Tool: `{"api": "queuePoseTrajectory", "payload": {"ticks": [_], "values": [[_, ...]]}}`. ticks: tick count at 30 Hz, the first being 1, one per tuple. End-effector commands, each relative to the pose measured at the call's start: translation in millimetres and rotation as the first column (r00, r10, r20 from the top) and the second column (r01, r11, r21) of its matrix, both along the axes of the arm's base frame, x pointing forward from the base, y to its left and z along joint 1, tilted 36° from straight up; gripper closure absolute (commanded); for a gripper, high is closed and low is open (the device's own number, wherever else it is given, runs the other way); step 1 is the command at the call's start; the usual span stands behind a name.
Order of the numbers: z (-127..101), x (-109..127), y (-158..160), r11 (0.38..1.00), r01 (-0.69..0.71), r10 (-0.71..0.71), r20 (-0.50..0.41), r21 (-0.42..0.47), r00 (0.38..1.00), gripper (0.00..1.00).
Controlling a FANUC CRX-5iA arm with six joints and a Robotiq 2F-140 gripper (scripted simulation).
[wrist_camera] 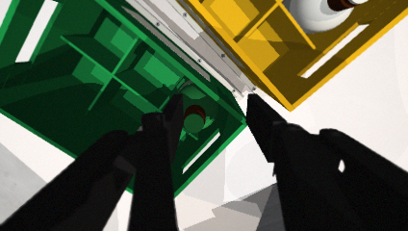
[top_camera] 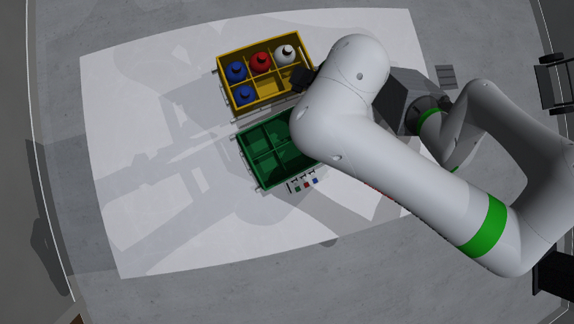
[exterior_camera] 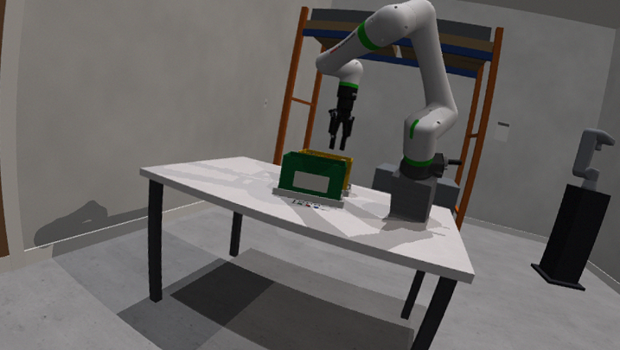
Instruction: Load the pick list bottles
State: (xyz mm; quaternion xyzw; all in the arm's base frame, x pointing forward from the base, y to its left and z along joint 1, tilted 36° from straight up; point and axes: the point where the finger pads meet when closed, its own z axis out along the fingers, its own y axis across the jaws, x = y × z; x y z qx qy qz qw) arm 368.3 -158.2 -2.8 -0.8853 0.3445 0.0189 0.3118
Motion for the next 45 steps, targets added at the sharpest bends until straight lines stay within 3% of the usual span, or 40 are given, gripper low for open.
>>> {"api": "queuePoseTrajectory", "payload": {"ticks": [1, 30, 45], "values": [[-6.2, 5.5, -11.6, 1.000, 0.000, 0.000, 0.000, 0.000, 1.000, 0.56], [-70.4, 55.6, -119.2, 1.000, 0.000, 0.000, 0.000, 0.000, 1.000, 0.56], [-92.1, 72.6, -155.6, 1.000, 0.000, 0.000, 0.000, 0.000, 1.000, 0.56]]}}
